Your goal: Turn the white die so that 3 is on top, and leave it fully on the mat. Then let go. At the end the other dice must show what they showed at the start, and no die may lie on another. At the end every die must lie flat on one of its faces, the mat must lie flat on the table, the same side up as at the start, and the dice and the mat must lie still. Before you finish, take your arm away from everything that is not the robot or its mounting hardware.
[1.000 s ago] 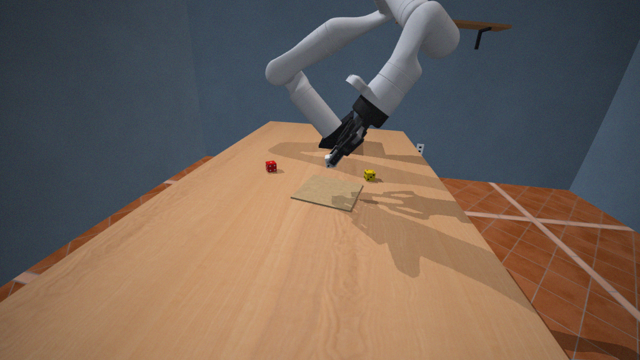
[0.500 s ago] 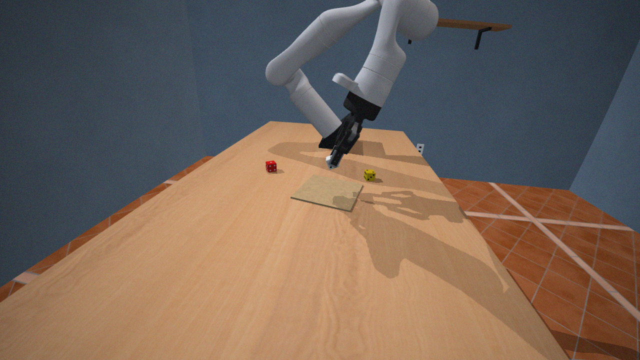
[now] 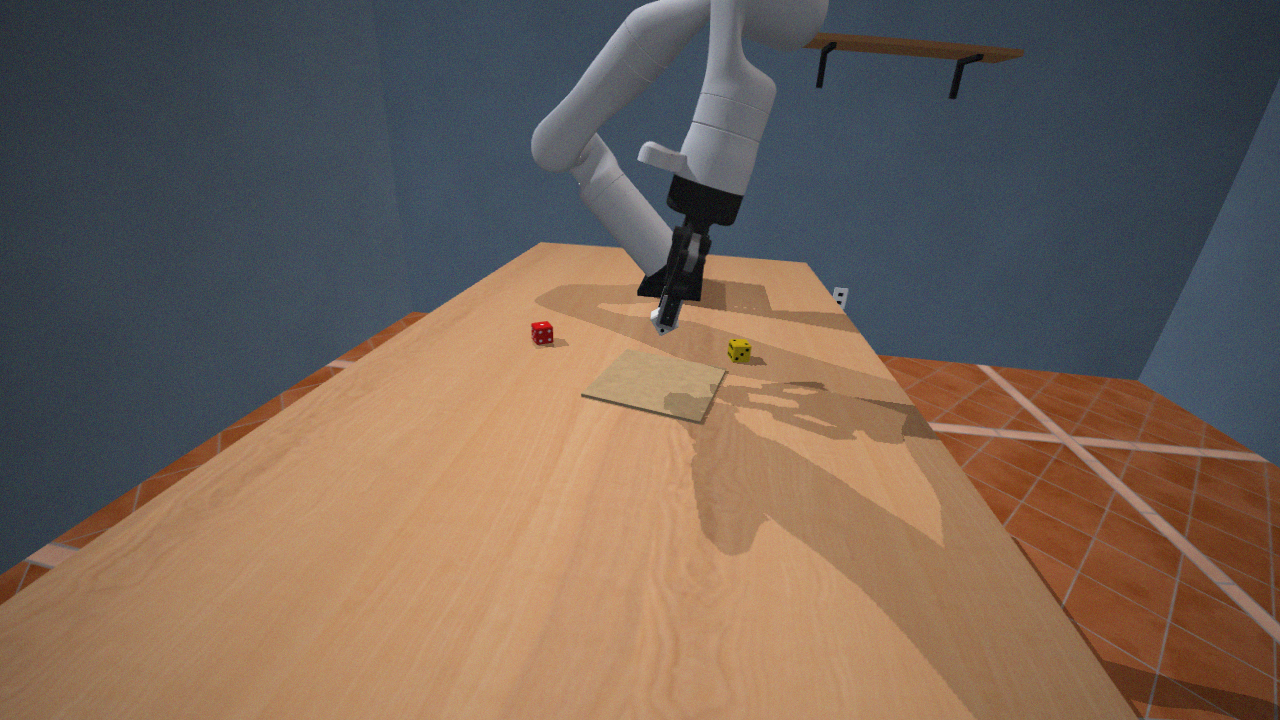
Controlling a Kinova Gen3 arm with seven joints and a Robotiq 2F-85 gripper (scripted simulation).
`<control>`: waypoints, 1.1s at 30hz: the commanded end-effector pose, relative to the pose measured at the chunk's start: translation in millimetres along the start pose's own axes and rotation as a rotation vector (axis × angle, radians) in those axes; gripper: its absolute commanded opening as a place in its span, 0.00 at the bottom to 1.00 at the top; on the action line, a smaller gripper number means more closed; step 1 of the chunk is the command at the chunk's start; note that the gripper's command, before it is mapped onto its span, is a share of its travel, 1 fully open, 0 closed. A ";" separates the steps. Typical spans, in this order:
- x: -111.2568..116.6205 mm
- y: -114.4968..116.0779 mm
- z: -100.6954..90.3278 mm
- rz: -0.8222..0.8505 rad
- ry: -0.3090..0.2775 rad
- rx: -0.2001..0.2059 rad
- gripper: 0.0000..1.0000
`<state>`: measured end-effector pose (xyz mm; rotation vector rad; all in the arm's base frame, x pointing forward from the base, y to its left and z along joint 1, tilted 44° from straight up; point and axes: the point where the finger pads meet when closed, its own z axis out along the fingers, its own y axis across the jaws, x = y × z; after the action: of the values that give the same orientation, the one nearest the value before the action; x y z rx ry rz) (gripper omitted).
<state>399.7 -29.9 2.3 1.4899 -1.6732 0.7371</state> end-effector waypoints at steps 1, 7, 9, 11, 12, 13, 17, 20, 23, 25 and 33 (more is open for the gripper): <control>3.4 0.6 -2.1 0.008 -0.062 -0.006 0.21; 4.9 0.6 -2.1 0.009 -0.161 -0.005 0.21; 5.7 0.6 -2.4 0.011 -0.198 -0.002 0.21; 6.3 0.5 -2.6 0.012 -0.220 -0.001 0.21; 6.4 0.5 -2.7 0.012 -0.225 0.000 0.21; 6.4 0.5 -2.7 0.013 -0.227 0.000 0.21; 6.4 0.6 -2.5 0.012 -0.233 -0.001 0.21; 6.4 0.7 -2.1 0.011 -0.250 -0.002 0.21; 6.4 0.9 -1.6 0.009 -0.279 -0.004 0.21; 6.6 1.0 -1.0 0.008 -0.318 -0.006 0.21; 9.4 0.7 -1.1 0.011 -0.469 -0.001 0.21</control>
<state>398.2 -32.0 4.5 1.7475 -1.9681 0.4357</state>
